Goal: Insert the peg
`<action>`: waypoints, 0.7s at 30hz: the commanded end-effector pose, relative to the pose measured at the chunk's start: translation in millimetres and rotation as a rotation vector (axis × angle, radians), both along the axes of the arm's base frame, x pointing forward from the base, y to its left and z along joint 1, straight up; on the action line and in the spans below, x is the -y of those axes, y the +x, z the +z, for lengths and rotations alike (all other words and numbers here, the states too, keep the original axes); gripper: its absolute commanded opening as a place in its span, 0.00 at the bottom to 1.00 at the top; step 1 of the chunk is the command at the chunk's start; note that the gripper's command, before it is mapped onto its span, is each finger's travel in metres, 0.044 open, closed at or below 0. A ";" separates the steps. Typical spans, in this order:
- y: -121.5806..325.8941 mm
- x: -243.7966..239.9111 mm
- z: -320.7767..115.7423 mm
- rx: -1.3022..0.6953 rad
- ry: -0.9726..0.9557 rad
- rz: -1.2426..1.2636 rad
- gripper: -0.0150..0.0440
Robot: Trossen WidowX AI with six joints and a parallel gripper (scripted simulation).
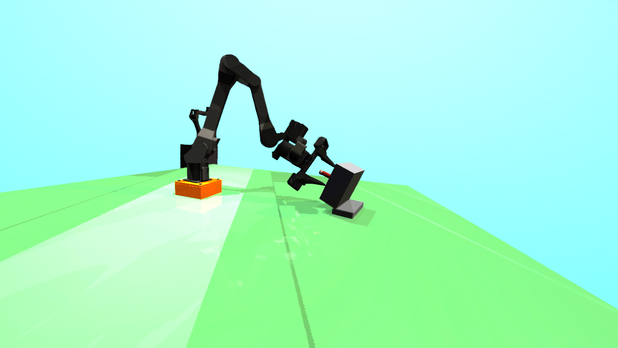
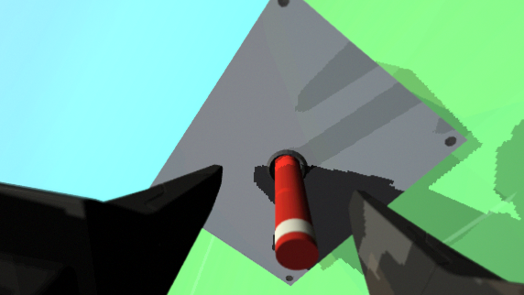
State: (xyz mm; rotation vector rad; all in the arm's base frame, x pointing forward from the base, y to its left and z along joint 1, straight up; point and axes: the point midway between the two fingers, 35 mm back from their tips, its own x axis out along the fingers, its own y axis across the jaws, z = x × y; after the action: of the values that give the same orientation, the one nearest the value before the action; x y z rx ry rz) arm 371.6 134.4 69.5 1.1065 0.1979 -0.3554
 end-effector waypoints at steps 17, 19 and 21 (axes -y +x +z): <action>-20.5 -8.2 7.6 -0.010 0.002 0.000 1.00; -23.1 -9.2 8.5 -0.011 0.002 0.000 1.00; -25.6 -10.1 9.5 -0.012 0.002 0.000 1.00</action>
State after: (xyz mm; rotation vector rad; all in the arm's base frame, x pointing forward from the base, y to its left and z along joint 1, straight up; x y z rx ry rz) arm 350.3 143.8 78.9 1.1055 0.2079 -0.3575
